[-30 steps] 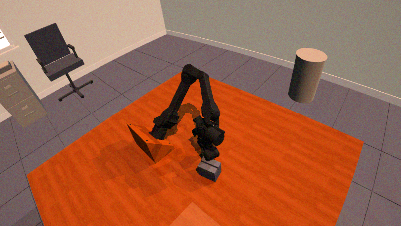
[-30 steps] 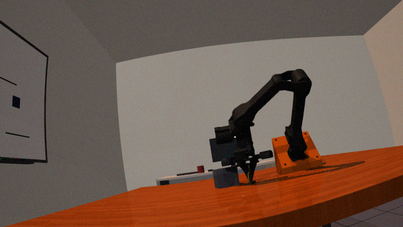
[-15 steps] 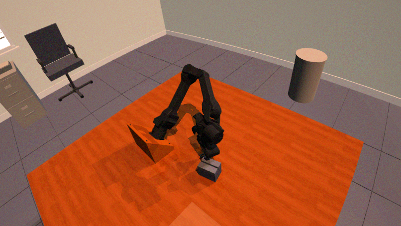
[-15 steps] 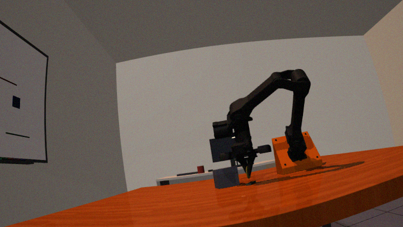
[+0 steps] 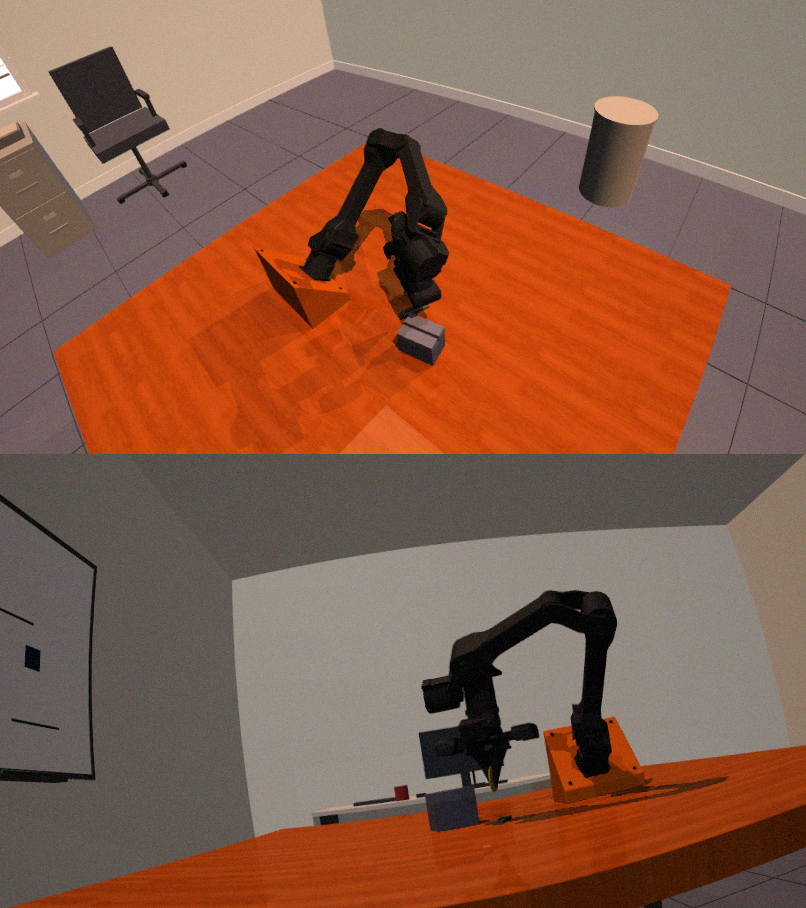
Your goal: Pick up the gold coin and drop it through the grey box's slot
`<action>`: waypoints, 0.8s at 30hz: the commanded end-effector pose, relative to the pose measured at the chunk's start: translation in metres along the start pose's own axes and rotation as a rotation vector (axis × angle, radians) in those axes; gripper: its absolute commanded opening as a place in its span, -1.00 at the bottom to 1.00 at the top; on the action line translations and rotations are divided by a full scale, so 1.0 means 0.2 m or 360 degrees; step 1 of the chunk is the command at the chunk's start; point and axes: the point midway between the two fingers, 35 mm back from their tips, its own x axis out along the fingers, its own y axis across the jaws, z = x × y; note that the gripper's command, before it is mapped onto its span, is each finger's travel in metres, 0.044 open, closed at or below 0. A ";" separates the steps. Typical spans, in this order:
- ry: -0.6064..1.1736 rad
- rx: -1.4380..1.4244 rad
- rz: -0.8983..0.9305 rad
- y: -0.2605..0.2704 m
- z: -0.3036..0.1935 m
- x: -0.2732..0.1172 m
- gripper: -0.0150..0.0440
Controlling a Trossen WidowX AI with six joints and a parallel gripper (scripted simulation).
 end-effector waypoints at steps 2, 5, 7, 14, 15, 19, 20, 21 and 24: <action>0.0005 -0.0007 0.0004 0.01 0.00 -0.07 -0.49; 0.0002 -0.0007 0.0006 0.01 0.00 -0.11 -0.49; -0.0001 -0.0008 0.0007 0.01 0.00 -0.13 -0.49; -0.0006 0.0026 0.0010 0.02 0.00 -0.18 -0.49; -0.0006 0.0068 0.0011 0.02 0.00 -0.18 -0.49; -0.0005 0.0278 0.0011 0.02 0.01 -0.18 -0.49; -0.0005 0.0330 0.0011 0.02 0.01 -0.18 -0.49; -0.0005 0.0383 0.0011 0.02 0.01 -0.18 -0.49; -0.0004 0.0540 0.0011 0.02 0.01 -0.18 -0.49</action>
